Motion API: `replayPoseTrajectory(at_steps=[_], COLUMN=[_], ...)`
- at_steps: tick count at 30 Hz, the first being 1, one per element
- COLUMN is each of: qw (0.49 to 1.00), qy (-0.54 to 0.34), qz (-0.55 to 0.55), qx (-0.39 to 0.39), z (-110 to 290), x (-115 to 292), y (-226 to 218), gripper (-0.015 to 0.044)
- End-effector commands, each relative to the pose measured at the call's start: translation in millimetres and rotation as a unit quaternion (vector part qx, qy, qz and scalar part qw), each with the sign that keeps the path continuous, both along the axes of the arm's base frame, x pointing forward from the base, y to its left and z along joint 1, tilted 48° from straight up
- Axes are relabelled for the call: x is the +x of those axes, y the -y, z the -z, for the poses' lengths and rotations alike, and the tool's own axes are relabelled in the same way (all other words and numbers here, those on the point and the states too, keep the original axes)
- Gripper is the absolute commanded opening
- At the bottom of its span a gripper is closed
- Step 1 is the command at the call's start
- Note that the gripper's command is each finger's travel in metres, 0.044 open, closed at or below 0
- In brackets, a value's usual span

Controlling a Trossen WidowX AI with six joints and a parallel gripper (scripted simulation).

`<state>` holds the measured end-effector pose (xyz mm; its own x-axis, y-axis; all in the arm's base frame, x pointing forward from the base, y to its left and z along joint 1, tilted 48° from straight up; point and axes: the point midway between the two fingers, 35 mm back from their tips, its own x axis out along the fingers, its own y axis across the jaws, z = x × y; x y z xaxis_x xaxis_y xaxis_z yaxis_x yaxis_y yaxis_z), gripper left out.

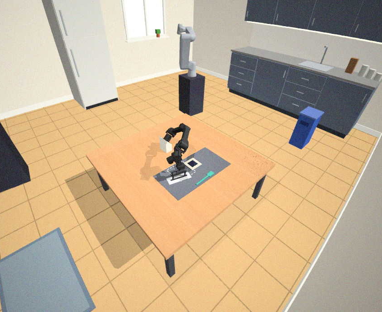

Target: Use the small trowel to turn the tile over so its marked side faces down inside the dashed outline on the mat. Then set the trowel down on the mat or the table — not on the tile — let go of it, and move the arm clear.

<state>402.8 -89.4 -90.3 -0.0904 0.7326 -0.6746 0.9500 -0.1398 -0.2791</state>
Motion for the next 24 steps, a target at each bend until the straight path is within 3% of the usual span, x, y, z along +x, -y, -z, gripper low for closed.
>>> replayPoseTrajectory(at_steps=[1,24], qw=[1.0,0.974], qy=[0.006,0.192], qz=[-0.001,-0.113], qx=[-0.003,-0.032], z=[-3,18], x=[2,9], y=[6,11], gripper=[0.03,0.03])
